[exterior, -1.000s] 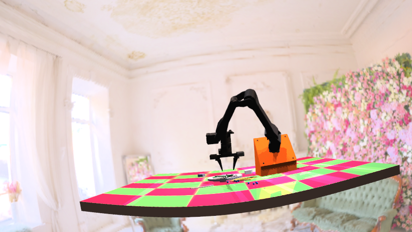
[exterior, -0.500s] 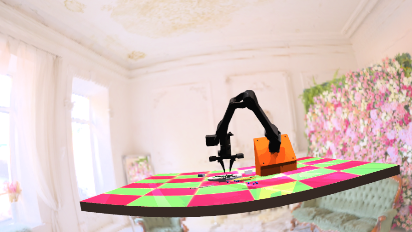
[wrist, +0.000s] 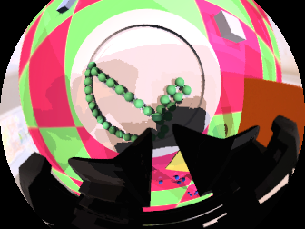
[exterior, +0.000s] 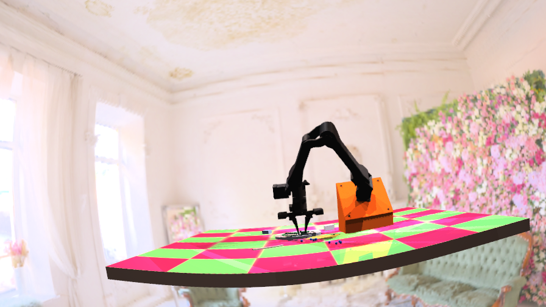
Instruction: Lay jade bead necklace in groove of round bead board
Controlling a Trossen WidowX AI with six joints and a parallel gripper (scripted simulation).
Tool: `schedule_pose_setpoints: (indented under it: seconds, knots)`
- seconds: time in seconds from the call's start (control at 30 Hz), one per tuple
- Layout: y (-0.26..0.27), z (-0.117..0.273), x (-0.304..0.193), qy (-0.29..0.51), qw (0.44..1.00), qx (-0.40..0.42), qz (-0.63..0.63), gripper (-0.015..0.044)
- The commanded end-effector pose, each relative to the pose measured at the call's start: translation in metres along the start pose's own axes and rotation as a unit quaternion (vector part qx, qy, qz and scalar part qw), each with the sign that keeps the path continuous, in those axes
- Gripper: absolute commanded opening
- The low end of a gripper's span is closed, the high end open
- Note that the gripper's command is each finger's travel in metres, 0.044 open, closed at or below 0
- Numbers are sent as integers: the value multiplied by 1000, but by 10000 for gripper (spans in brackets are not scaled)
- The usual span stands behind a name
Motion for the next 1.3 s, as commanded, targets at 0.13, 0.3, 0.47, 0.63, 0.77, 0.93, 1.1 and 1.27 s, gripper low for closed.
schedule_pose_setpoints:
  seconds: [0.13,0.3,0.47,0.63,0.77,0.93,1.1,1.27]
  knots:
    - [-1,-2,0,0,1000,-1,-1,67]
    - [-1,-2,0,0,1000,-1,-1,0]
    - [-1,-2,0,0,1000,-1,-1,0]
    - [-1,-2,0,0,1000,-1,-1,0]
    - [-1,-2,0,0,1000,-1,-1,0]
    - [-1,-2,0,0,1000,-1,-1,0]
    - [-1,-2,0,0,1000,-1,-1,0]
    - [-1,-2,0,0,1000,-1,-1,0]
Point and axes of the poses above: the point midway between the two fingers, 35 mm back from their tips, its own z axis back along the fingers, its own y axis across the jaws, x = y × z, the point moved 8 cm from there along z, back along the fingers, and after that the axes turned 10 degrees about z, right-handed, at the moved point
